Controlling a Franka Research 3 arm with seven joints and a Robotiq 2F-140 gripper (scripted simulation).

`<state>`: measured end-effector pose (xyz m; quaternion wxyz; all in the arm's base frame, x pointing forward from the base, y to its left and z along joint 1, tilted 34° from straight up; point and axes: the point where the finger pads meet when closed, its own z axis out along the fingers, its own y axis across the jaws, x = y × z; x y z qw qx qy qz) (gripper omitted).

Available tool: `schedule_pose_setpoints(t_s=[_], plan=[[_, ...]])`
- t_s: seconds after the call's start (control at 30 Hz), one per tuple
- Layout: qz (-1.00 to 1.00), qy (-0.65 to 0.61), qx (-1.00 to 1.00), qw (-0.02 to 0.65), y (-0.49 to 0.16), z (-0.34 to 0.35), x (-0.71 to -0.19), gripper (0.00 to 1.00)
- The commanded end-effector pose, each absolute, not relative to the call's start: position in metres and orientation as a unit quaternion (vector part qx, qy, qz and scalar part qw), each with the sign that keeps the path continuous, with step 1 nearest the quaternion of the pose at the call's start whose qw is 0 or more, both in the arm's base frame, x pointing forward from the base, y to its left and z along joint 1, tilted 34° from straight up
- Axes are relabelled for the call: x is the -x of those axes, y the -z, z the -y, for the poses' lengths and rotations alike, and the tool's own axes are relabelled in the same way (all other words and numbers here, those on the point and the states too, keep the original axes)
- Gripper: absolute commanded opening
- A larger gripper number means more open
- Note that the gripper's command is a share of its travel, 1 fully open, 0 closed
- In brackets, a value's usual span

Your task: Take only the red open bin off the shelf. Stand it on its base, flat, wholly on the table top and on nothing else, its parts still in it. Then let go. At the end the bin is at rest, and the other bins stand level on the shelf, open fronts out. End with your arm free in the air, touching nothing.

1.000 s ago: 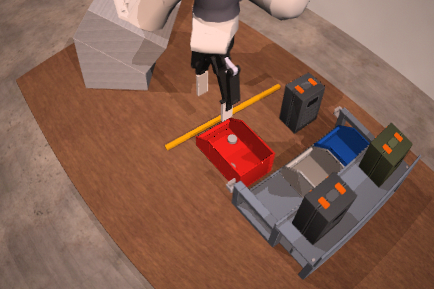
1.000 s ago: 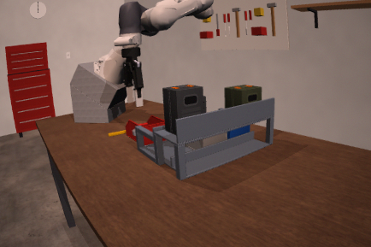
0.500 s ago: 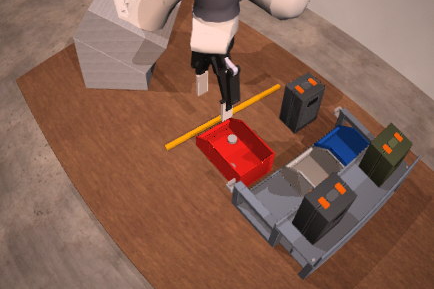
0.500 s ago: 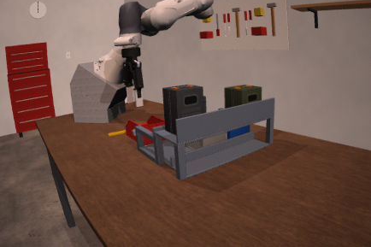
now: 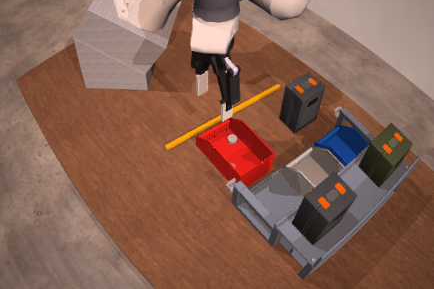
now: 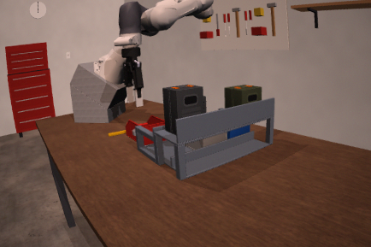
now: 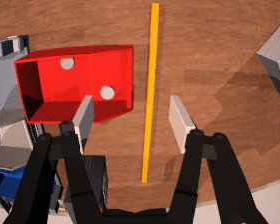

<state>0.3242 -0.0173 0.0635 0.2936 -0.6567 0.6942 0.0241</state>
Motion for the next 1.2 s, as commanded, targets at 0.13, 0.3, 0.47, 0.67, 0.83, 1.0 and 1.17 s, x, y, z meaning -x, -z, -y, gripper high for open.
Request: schedule_pose_setpoints(t_s=[0.13, 0.3, 0.47, 0.67, 0.83, 1.0, 1.17], plan=[[-0.695, -0.021, 0.656, 0.294, -0.0634, 0.0172, -0.3237, 0.57], [-0.696, -0.011, 0.654, 0.295, -0.0629, 0.0165, -0.3216, 0.57], [-0.696, -0.011, 0.654, 0.295, -0.0629, 0.0165, -0.3216, 0.57], [-0.696, -0.011, 0.654, 0.295, -0.0629, 0.0165, -0.3216, 0.57], [-0.696, -0.011, 0.654, 0.295, -0.0629, 0.0166, -0.3216, 0.57], [-0.696, -0.011, 0.654, 0.295, -0.0629, 0.0166, -0.3216, 0.57], [-0.696, -0.011, 0.654, 0.295, -0.0629, 0.0166, -0.3216, 0.57]])
